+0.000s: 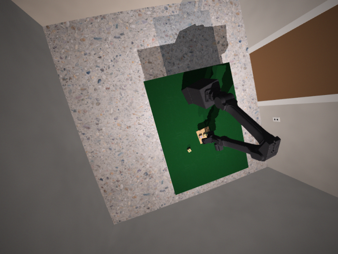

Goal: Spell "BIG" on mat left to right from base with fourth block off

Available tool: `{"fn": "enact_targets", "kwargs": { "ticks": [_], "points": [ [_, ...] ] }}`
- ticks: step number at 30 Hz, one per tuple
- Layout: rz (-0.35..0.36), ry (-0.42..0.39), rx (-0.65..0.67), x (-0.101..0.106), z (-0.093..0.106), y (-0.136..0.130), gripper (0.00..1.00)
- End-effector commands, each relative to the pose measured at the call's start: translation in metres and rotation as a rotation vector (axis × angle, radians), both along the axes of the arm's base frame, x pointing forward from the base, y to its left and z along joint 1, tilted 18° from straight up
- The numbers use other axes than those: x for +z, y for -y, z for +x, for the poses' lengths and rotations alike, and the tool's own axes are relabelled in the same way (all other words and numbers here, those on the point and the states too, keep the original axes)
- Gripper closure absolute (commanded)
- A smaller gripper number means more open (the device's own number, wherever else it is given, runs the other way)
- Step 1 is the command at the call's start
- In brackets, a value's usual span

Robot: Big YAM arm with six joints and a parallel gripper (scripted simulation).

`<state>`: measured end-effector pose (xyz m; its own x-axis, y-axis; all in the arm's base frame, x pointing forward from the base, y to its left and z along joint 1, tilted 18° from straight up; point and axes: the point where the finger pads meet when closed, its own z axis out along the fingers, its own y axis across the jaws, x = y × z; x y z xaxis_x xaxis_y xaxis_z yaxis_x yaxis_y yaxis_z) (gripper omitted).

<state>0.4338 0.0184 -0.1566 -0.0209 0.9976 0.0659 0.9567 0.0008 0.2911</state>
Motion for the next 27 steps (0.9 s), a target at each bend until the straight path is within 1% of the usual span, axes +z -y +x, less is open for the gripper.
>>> {"fn": "enact_targets", "kwargs": {
  "ticks": [1, 9, 14, 17, 18, 21, 22, 27],
  "points": [
    [-0.003, 0.018, -0.003, 0.015, 0.003, 0.005, 0.42],
    [-0.002, 0.018, -0.002, 0.035, -0.004, 0.006, 0.42],
    [-0.002, 0.018, -0.005, 0.043, -0.006, 0.007, 0.42],
    [-0.002, 0.018, -0.005, 0.043, -0.006, 0.007, 0.42],
    [-0.002, -0.016, -0.003, 0.030, -0.015, 0.007, 0.42],
    [-0.001, -0.004, -0.003, 0.033, -0.012, 0.007, 0.42],
    [-0.001, -0.001, -0.003, 0.034, -0.010, 0.007, 0.00],
    [-0.001, -0.001, -0.004, 0.034, -0.010, 0.007, 0.00]
  ]
}}
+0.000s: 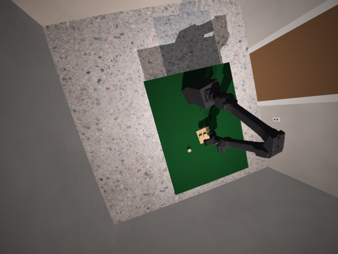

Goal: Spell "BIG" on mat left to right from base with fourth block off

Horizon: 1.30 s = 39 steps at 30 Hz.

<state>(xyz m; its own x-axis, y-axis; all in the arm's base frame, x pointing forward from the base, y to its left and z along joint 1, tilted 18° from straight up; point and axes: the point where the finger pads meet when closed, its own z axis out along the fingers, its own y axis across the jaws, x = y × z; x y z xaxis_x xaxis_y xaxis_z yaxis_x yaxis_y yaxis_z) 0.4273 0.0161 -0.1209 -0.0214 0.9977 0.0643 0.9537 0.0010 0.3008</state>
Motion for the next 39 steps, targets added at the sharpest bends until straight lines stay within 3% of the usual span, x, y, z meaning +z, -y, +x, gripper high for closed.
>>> {"fn": "enact_targets", "kwargs": {
  "ticks": [1, 7, 31, 35, 39],
  "points": [
    [0.000, -0.011, -0.003, -0.002, -0.004, 0.004, 0.00],
    [0.000, -0.009, -0.004, 0.000, -0.003, 0.004, 0.00],
    [-0.001, 0.010, -0.004, 0.094, -0.028, 0.012, 0.00],
    [0.000, 0.012, 0.001, 0.100, -0.028, 0.009, 0.00],
    [0.000, -0.021, -0.001, 0.087, -0.034, 0.010, 0.00]
  ]
}}
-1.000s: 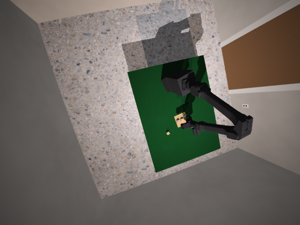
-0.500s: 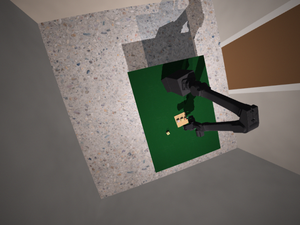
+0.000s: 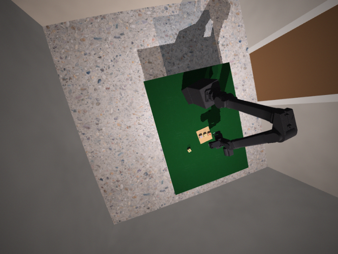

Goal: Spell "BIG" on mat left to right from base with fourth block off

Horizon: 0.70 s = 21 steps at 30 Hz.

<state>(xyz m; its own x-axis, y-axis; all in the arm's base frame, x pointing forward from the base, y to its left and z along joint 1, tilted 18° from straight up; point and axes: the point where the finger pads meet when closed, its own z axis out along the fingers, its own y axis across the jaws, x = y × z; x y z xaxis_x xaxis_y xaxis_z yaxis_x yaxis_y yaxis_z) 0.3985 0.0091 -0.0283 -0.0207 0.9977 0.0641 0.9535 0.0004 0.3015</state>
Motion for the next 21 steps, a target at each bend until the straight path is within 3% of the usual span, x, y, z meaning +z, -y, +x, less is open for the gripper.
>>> {"fn": "enact_targets", "kwargs": {
  "ticks": [1, 21],
  "points": [
    [0.000, -0.022, 0.000, -0.0054, -0.0048, 0.0025, 0.00],
    [0.000, -0.003, 0.000, -0.0026, 0.0016, 0.0026, 0.00]
  ]
}}
